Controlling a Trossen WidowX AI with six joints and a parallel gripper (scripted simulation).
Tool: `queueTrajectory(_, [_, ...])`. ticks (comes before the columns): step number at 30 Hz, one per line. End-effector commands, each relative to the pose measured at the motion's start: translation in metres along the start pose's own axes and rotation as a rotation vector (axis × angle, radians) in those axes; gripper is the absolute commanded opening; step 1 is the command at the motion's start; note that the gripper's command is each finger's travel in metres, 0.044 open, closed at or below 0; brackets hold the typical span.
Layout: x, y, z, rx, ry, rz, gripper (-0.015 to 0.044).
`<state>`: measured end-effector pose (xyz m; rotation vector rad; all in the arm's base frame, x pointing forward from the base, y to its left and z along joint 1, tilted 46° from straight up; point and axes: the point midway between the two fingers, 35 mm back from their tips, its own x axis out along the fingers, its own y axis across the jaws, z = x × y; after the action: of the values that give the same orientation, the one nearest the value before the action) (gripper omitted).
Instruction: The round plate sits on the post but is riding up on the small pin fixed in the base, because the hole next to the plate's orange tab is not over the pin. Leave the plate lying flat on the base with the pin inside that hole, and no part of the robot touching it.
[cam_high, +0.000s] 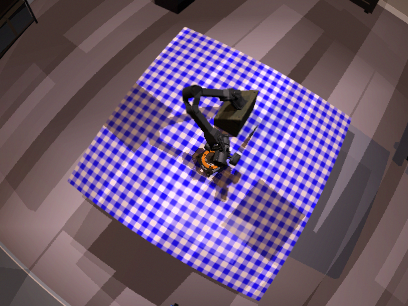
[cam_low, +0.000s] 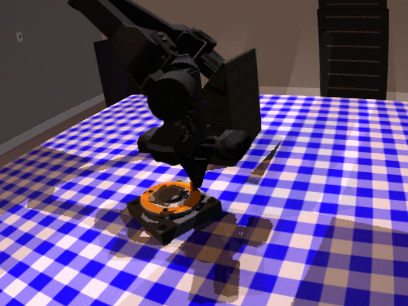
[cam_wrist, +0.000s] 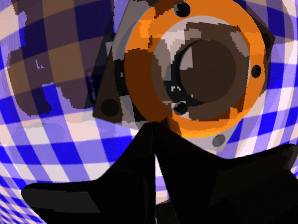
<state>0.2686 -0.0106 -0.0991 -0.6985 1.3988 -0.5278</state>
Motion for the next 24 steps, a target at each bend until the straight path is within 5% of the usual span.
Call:
queueTrajectory(1, [0.002, -0.006, -0.006, -0.002, 0.01, -0.008, 0.0])
queueTrajectory(24, [0.001, -0.027, -0.016, -0.003, 0.011, -0.009, 0.0])
